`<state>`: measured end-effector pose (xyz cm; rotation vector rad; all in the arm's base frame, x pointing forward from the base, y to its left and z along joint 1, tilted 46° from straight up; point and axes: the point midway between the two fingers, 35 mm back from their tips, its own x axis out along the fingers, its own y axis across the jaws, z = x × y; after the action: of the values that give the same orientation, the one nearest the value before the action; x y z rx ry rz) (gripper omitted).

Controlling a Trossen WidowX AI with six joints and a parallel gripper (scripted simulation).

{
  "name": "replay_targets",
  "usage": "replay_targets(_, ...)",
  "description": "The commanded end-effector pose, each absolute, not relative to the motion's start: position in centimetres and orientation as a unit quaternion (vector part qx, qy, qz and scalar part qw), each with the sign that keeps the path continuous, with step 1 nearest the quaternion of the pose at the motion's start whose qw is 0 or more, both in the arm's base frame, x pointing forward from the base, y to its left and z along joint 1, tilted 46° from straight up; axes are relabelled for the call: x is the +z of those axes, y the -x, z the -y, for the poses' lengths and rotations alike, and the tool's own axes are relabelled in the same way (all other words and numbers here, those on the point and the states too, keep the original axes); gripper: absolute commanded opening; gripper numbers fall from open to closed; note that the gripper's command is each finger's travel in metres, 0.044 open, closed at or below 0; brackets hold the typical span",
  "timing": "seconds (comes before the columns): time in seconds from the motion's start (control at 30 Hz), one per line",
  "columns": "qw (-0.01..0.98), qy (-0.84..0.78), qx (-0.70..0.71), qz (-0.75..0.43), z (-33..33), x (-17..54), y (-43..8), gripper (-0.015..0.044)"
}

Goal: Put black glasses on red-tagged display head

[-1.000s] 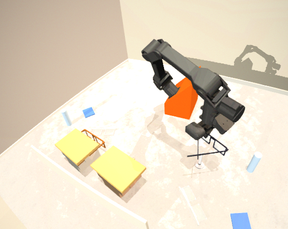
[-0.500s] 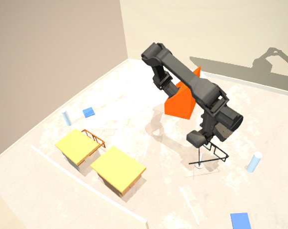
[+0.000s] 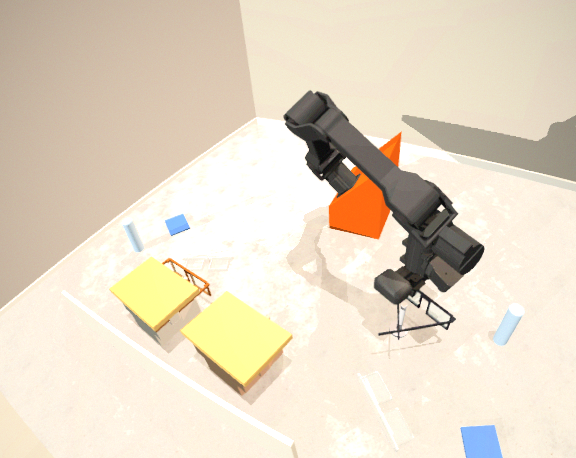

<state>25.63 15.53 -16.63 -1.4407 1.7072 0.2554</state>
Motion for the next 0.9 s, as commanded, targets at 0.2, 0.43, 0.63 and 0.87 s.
replay_targets(0.2,0.433,0.578,0.103,-0.684,-16.1,-17.1,-25.5,0.0)
replay_targets(0.43,0.433,0.578,0.103,-0.684,-16.4,-17.4,-25.4,0.0)
replay_targets(0.63,0.433,0.578,0.103,-0.684,-16.7,-17.7,-25.3,0.0)
replay_targets(0.87,0.434,0.578,0.104,-0.684,-17.0,-18.0,-25.2,0.0)
